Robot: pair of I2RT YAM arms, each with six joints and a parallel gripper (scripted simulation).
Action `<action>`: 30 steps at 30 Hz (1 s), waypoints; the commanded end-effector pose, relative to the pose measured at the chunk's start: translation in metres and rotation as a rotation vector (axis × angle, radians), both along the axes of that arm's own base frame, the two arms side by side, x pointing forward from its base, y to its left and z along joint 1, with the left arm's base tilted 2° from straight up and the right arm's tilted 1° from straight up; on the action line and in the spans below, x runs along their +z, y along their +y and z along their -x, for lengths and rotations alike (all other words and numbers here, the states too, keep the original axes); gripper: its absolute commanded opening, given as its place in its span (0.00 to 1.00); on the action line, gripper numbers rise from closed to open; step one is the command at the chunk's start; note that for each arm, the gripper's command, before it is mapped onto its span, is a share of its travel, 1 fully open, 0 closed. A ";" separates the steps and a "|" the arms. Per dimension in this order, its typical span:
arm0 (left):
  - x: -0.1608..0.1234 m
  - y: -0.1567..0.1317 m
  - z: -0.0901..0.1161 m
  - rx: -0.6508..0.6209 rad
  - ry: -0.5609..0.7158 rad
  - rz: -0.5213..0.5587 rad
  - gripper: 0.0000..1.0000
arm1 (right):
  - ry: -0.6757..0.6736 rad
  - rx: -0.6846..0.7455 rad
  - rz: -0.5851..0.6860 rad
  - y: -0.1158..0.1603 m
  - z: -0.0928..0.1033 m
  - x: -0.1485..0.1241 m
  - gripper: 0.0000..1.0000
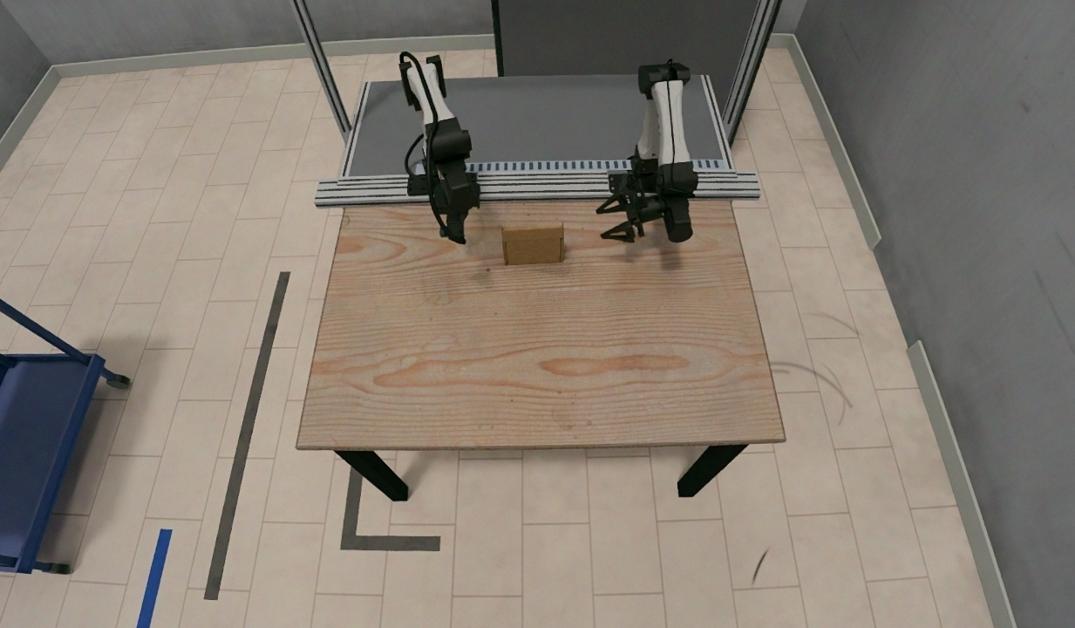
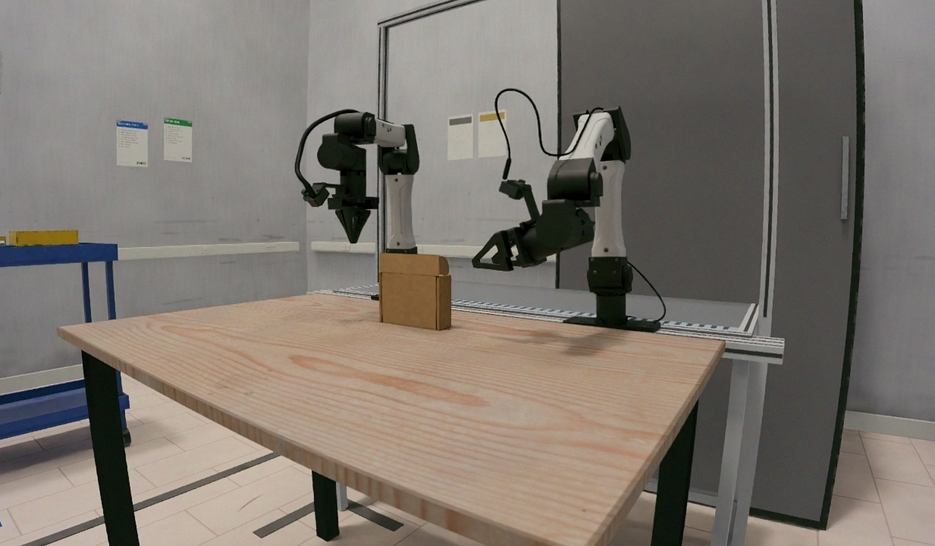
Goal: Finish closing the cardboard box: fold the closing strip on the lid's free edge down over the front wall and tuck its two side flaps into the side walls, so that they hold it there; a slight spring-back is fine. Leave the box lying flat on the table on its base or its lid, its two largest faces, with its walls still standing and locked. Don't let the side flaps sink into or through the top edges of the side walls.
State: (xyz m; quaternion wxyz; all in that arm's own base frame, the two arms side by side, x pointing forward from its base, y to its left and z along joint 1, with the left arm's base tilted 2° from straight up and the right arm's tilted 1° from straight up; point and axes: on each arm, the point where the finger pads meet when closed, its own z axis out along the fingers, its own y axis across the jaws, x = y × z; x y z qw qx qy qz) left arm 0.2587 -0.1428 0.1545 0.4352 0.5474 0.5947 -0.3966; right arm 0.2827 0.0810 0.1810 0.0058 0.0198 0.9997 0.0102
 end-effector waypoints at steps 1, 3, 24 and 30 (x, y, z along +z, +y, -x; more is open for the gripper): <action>-0.008 -0.005 0.009 -0.041 0.017 0.008 0.80 | -0.008 -0.011 0.002 -0.002 -0.001 0.003 0.01; -0.014 -0.006 0.009 -0.041 0.010 0.008 0.80 | -0.008 -0.011 0.002 -0.002 -0.001 0.003 0.01; -0.050 -0.021 0.007 -0.036 0.012 -0.003 0.80 | -0.008 -0.011 0.002 -0.002 -0.001 0.003 0.01; -0.053 -0.024 0.007 -0.036 0.001 -0.004 0.80 | -0.008 -0.011 0.002 -0.002 -0.001 0.003 0.01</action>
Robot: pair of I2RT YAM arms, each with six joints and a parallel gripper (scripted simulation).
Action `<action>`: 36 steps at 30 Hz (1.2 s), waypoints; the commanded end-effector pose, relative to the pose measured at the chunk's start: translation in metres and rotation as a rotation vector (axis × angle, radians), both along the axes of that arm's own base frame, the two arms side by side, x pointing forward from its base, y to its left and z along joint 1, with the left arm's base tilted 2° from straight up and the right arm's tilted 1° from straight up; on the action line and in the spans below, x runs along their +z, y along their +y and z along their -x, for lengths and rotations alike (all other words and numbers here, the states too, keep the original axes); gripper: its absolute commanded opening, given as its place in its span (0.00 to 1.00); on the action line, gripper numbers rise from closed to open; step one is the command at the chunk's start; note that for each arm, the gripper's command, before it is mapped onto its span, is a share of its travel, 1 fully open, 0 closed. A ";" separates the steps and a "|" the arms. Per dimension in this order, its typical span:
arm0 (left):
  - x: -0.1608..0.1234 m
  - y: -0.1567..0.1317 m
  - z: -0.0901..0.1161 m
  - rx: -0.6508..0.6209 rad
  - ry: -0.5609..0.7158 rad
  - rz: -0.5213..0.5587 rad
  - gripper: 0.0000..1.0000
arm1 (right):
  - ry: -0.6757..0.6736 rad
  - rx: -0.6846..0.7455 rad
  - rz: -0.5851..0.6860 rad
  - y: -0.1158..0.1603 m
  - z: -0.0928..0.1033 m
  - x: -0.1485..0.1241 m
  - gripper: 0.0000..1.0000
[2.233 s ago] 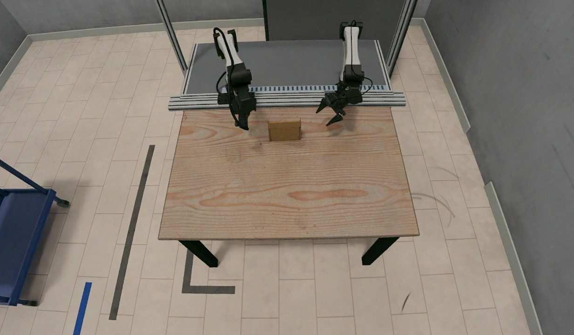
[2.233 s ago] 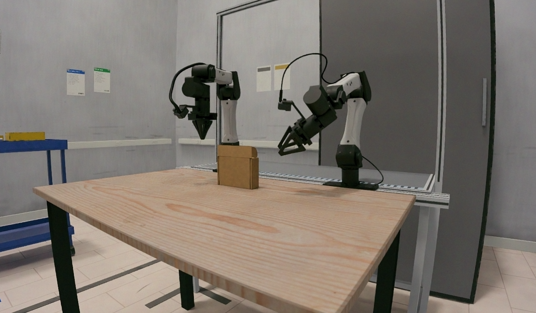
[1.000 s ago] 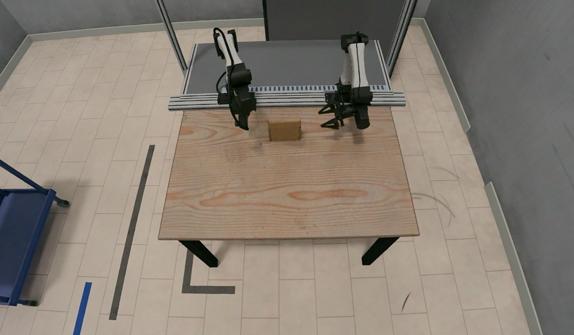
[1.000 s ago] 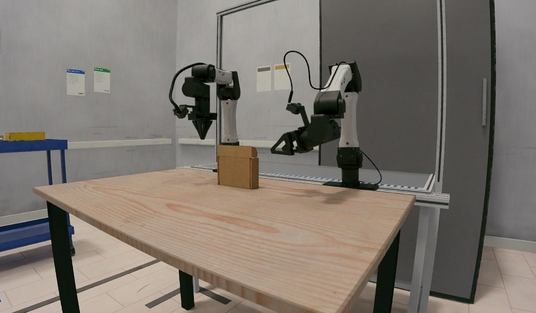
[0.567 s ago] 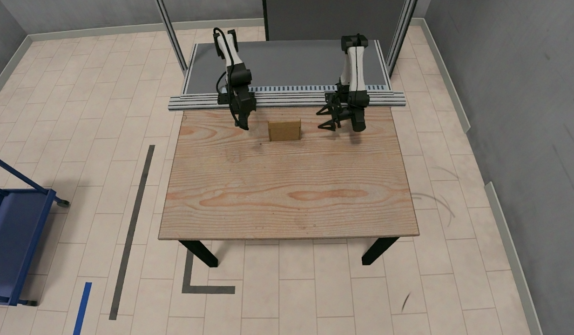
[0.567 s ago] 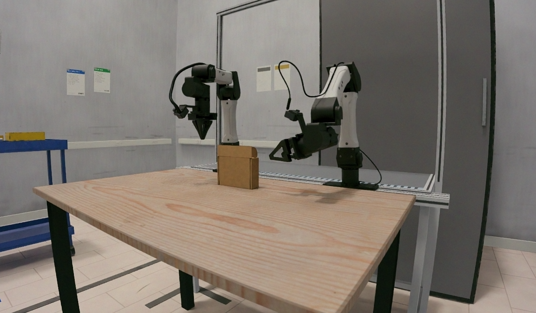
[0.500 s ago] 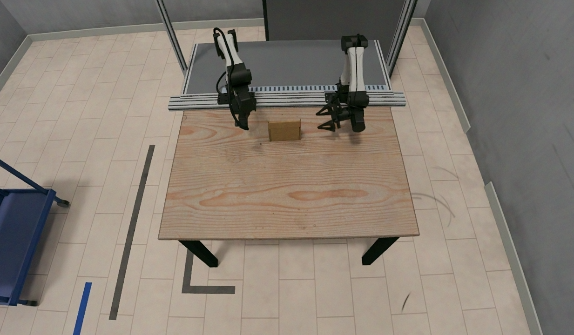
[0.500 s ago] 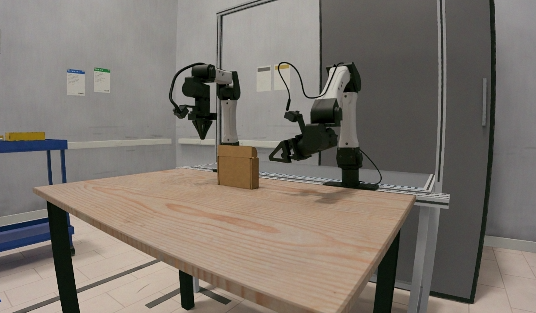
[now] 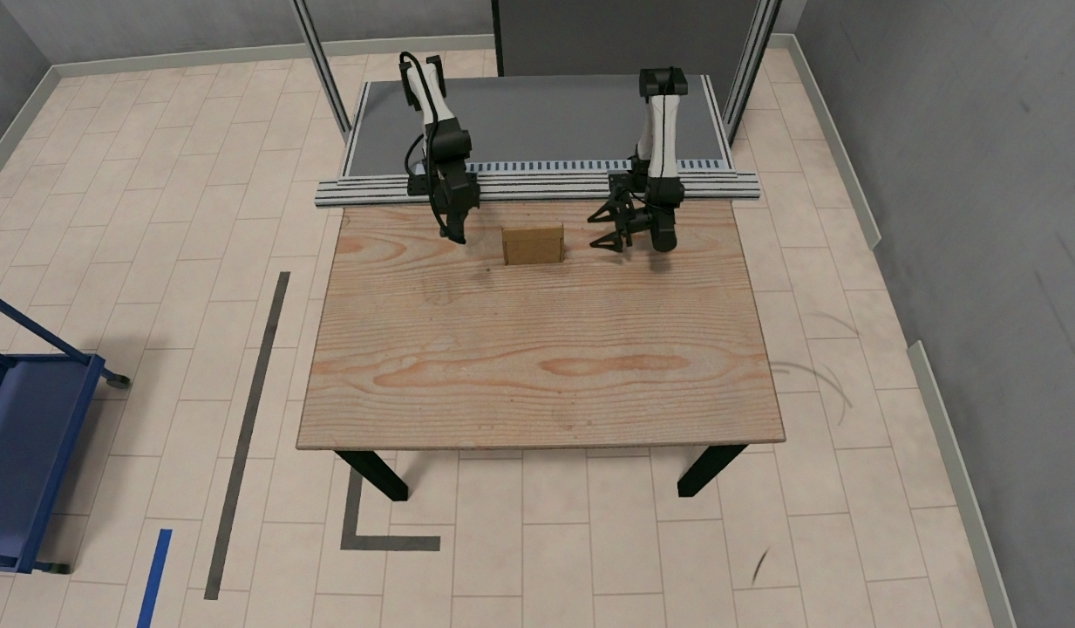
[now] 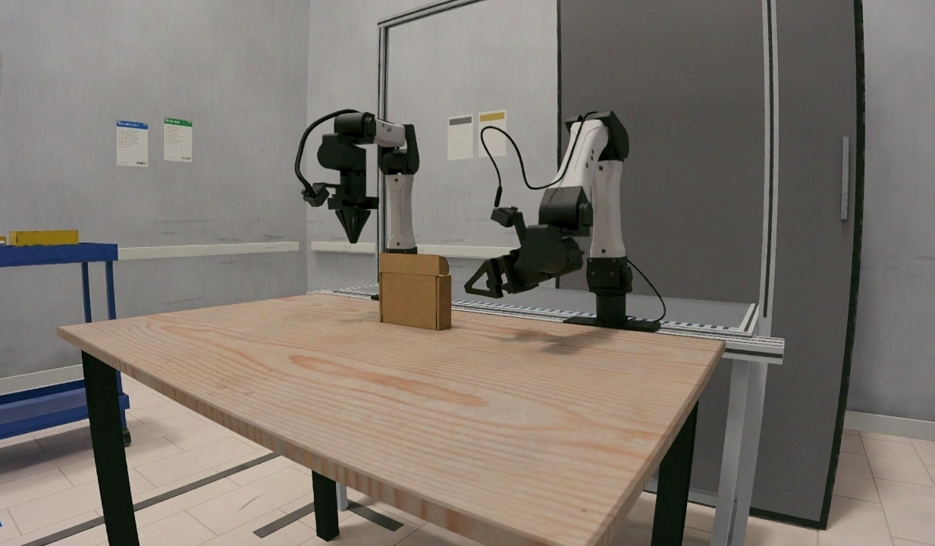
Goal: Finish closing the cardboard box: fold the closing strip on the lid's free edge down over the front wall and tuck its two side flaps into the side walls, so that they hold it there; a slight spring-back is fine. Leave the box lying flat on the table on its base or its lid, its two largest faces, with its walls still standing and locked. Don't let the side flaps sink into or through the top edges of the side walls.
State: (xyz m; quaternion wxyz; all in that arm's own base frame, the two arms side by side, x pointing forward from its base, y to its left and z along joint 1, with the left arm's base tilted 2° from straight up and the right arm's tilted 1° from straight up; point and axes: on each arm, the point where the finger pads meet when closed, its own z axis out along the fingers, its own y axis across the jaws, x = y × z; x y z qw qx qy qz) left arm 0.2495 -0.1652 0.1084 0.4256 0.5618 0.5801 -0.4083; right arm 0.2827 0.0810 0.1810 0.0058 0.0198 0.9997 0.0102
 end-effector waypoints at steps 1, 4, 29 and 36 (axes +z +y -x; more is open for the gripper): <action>-0.003 -0.003 -0.002 0.015 -0.019 -0.005 0.80 | -0.008 -0.011 0.002 -0.002 -0.001 0.003 0.01; -0.003 -0.007 -0.003 0.016 -0.027 -0.005 0.80 | -0.008 -0.011 0.002 -0.002 -0.001 0.003 0.01; -0.020 -0.035 -0.004 0.018 0.007 -0.006 0.80 | -0.008 -0.011 0.002 -0.002 -0.001 0.003 0.01; -0.021 -0.038 -0.004 0.018 0.007 -0.006 0.80 | -0.008 -0.011 0.002 -0.002 -0.001 0.003 0.01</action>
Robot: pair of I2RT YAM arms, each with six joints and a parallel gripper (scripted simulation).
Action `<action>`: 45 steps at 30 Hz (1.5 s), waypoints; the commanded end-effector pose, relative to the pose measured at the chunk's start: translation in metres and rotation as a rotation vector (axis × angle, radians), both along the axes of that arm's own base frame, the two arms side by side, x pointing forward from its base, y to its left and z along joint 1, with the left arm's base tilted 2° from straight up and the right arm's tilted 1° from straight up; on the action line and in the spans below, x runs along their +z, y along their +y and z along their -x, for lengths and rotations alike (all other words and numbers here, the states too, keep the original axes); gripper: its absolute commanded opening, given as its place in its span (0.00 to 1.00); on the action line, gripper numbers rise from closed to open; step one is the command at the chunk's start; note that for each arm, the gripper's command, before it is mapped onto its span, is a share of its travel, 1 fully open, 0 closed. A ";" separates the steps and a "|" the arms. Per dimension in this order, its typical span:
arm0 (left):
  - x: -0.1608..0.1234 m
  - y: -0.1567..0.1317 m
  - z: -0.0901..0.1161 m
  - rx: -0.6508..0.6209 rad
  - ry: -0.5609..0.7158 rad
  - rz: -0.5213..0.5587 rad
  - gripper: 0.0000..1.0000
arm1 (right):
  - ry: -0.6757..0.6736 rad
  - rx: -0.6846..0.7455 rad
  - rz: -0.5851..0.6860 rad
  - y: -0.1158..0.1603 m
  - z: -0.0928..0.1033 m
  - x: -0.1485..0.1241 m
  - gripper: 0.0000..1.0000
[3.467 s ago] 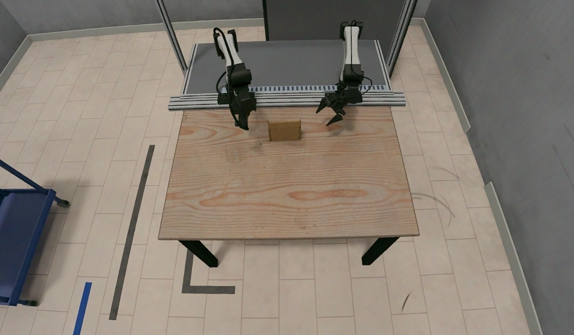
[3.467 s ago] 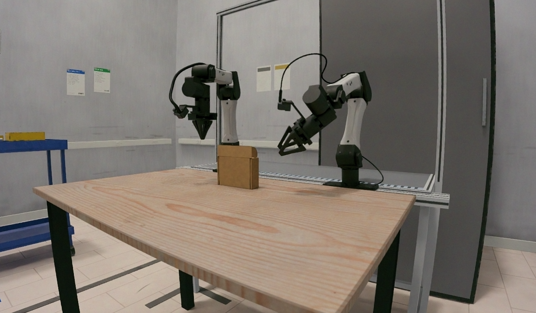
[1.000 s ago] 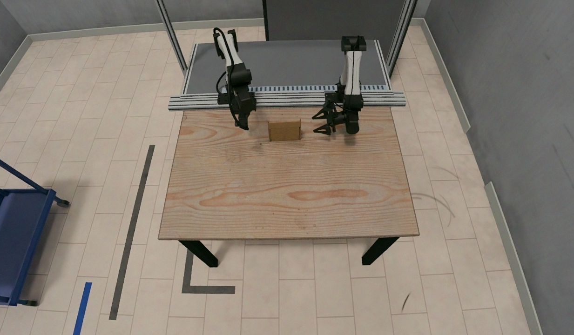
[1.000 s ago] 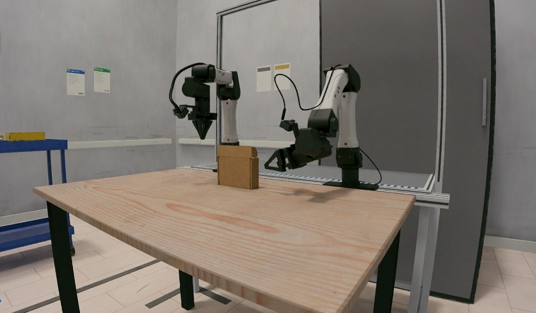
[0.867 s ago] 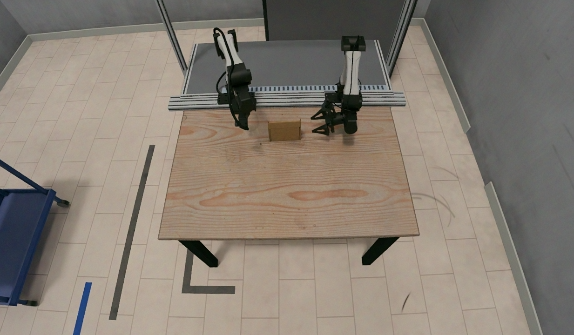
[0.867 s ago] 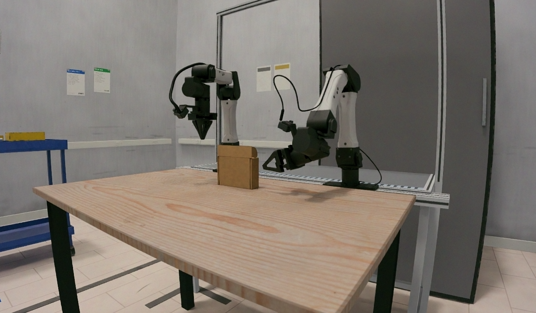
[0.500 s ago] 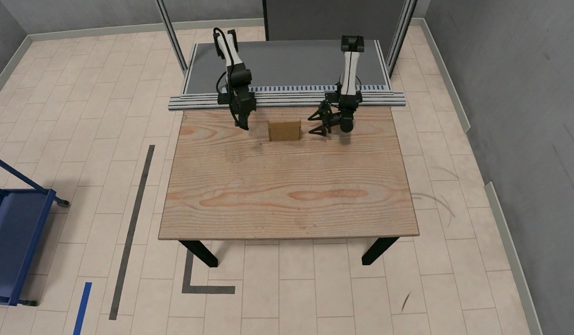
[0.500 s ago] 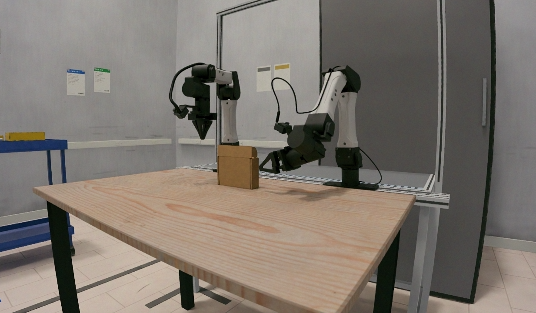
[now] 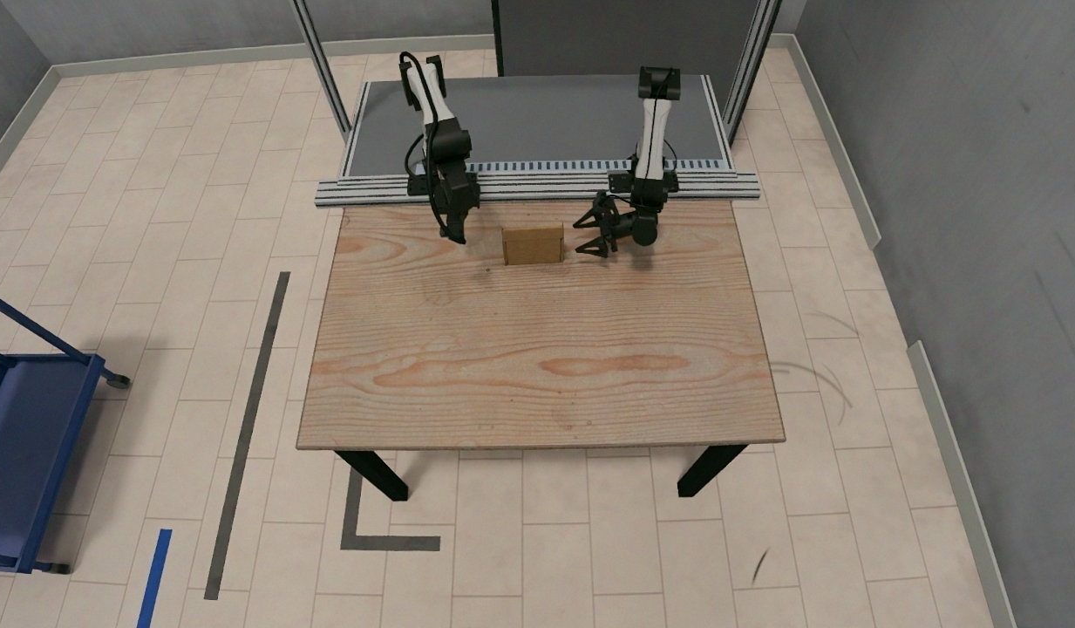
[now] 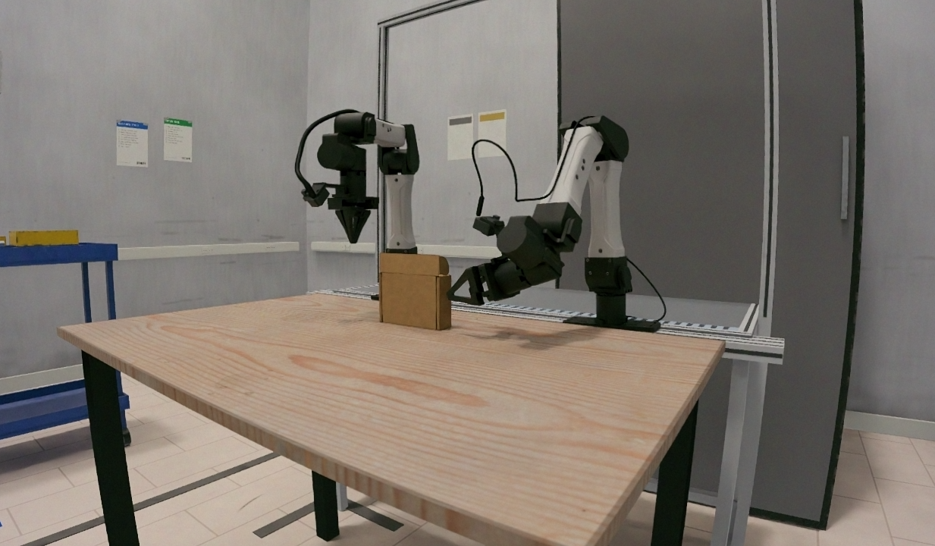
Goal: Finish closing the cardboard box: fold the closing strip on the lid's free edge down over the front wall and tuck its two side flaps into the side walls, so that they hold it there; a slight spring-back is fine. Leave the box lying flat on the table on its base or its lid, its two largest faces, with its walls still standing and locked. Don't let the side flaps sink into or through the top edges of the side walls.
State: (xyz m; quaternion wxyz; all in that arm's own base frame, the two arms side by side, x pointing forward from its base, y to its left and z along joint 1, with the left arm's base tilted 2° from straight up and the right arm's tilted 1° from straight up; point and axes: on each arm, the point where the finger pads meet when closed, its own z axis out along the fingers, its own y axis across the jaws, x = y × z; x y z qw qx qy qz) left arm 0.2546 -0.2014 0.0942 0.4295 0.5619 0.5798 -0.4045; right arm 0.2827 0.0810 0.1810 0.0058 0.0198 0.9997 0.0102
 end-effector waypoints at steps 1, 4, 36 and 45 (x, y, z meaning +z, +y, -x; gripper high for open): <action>-0.006 -0.002 0.001 0.012 0.013 -0.006 0.80 | -0.008 -0.011 0.002 -0.002 -0.001 0.003 0.01; -0.008 -0.004 0.001 0.012 0.020 -0.007 0.80 | -0.008 -0.011 0.002 -0.002 -0.001 0.003 0.01; -0.014 -0.021 0.001 0.013 0.021 -0.008 0.80 | -0.008 -0.011 0.002 -0.002 -0.001 0.003 0.01; -0.016 -0.027 0.001 0.013 0.021 -0.008 0.80 | -0.008 -0.011 0.002 -0.002 -0.001 0.003 0.01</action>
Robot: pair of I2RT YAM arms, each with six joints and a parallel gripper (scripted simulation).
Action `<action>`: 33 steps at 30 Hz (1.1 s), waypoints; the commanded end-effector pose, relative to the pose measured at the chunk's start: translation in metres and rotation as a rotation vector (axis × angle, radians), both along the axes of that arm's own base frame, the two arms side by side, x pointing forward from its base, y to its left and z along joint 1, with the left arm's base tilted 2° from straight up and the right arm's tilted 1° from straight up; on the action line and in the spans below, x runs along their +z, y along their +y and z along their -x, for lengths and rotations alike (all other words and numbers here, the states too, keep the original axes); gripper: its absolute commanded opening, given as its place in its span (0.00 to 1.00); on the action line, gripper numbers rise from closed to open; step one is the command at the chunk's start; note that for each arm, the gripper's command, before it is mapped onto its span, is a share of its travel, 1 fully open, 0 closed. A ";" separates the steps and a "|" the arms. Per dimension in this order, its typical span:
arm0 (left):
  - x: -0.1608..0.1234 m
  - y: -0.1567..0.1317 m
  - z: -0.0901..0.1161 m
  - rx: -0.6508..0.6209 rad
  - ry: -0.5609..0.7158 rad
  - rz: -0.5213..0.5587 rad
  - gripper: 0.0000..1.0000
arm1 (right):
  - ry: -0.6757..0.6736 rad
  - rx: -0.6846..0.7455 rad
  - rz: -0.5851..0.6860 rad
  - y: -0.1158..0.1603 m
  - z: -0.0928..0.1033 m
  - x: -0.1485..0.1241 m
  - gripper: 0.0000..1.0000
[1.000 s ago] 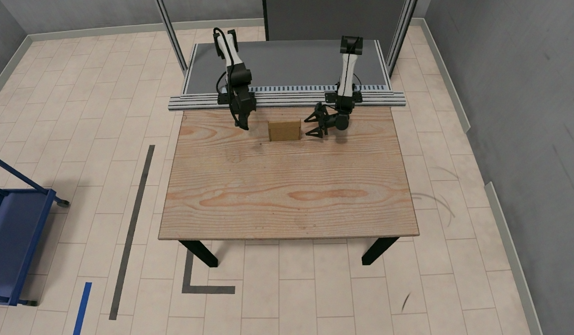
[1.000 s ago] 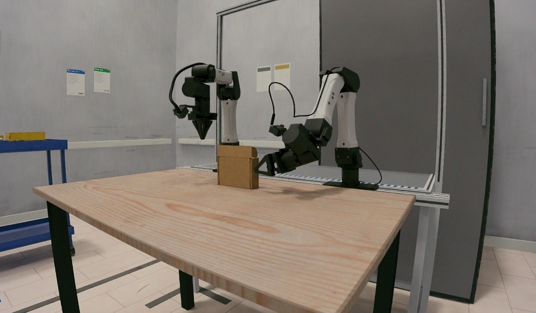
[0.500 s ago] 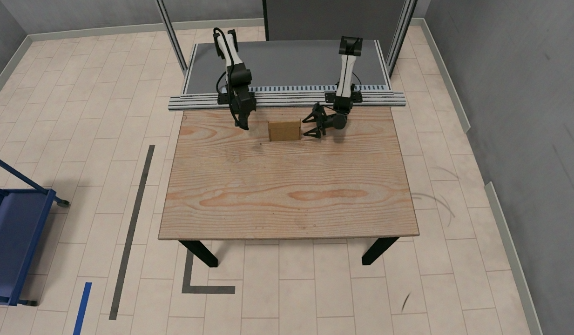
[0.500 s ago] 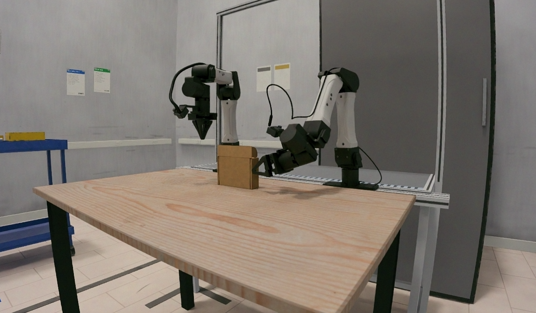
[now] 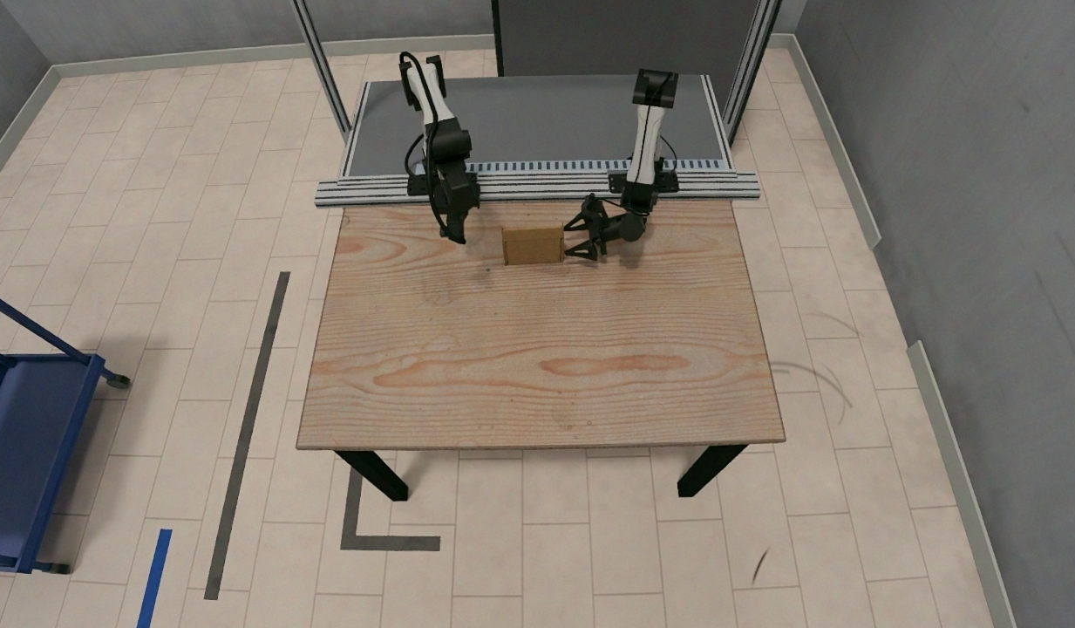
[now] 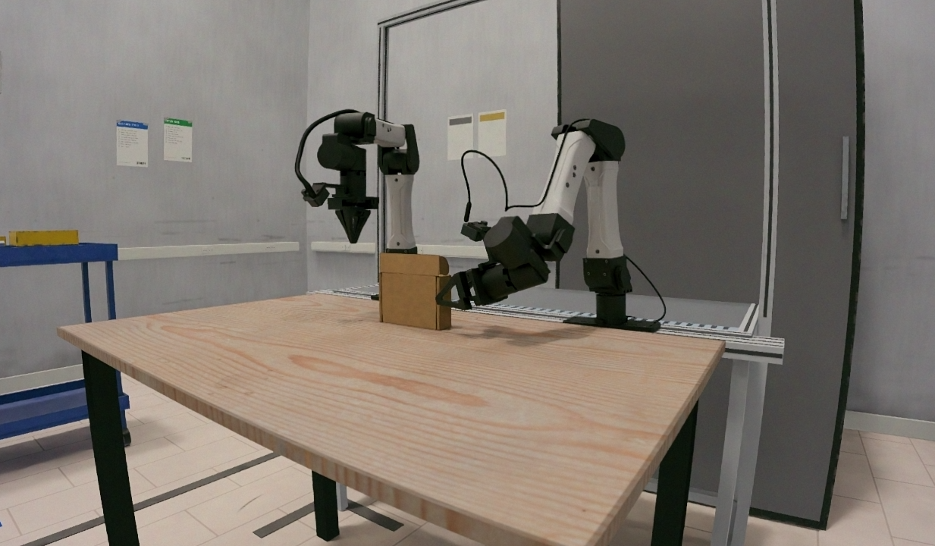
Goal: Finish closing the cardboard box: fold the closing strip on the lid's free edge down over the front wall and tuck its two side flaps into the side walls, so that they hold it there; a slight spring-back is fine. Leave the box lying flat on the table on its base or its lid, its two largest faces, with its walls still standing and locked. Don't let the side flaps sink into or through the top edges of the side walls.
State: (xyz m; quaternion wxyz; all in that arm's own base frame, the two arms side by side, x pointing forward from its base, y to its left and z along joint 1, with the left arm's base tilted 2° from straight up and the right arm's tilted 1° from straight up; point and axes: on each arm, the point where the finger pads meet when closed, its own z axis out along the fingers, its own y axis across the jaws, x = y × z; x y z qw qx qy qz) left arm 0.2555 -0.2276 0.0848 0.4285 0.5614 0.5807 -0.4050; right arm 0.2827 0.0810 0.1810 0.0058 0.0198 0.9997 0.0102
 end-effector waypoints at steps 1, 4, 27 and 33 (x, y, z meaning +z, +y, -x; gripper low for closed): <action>-0.007 -0.001 0.001 0.013 0.018 -0.007 0.80 | -0.008 -0.011 0.002 -0.002 -0.001 0.003 0.01; -0.008 -0.002 0.002 0.011 0.021 -0.008 0.80 | -0.008 -0.011 0.002 -0.002 -0.001 0.003 0.01; -0.012 -0.015 0.001 0.013 0.019 -0.008 0.80 | -0.008 -0.011 0.002 -0.002 -0.001 0.003 0.01; -0.013 -0.019 0.001 0.013 0.017 -0.007 0.80 | -0.008 -0.011 0.002 -0.002 -0.001 0.003 0.01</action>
